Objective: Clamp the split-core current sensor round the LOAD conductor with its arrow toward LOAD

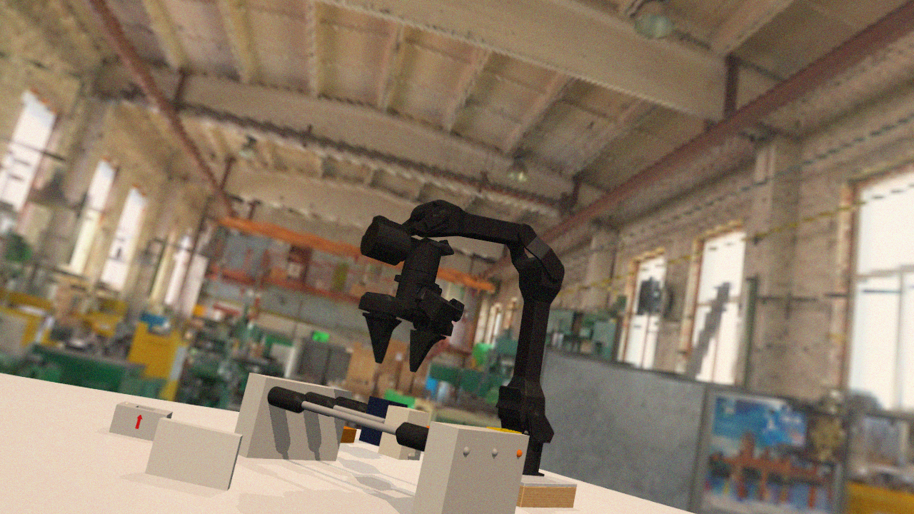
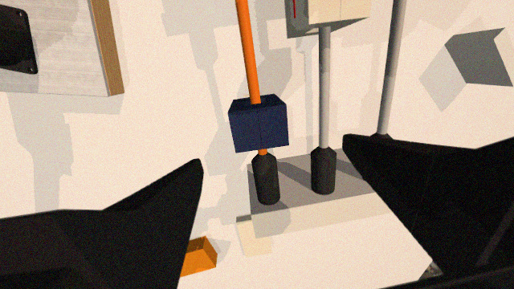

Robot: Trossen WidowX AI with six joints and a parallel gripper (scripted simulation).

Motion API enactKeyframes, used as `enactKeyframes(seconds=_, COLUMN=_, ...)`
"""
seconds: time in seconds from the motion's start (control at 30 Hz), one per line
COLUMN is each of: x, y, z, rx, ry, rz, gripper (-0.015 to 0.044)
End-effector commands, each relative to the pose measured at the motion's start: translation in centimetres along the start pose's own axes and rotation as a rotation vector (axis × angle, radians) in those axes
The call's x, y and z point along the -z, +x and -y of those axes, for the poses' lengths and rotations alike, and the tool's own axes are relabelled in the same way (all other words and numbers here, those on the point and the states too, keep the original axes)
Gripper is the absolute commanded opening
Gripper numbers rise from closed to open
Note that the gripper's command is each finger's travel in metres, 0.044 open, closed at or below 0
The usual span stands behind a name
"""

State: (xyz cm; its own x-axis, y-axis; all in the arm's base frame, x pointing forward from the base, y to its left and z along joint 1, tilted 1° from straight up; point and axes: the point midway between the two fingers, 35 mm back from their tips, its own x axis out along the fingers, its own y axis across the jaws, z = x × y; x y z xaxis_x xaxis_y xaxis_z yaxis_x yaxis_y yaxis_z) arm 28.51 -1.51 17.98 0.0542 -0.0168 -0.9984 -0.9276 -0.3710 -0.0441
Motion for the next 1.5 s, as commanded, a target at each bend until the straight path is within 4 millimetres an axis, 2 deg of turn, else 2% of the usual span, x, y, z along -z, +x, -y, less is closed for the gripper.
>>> enactKeyframes(seconds=0.0, x=-0.1, y=-0.5, z=-0.1, rx=-0.009, ry=0.002, rz=0.007, gripper=0.044)
enactKeyframes(seconds=1.3, x=-0.1, y=-0.5, z=-0.1, rx=-0.009, ry=0.002, rz=0.007, gripper=0.044)
enactKeyframes(seconds=1.37, x=-0.5, y=-0.3, z=-0.3, rx=-0.019, ry=0.041, rz=-0.012, gripper=0.044)
enactKeyframes(seconds=1.47, x=-2.3, y=0.0, z=-1.1, rx=-0.04, ry=0.222, rz=-0.091, gripper=0.044)
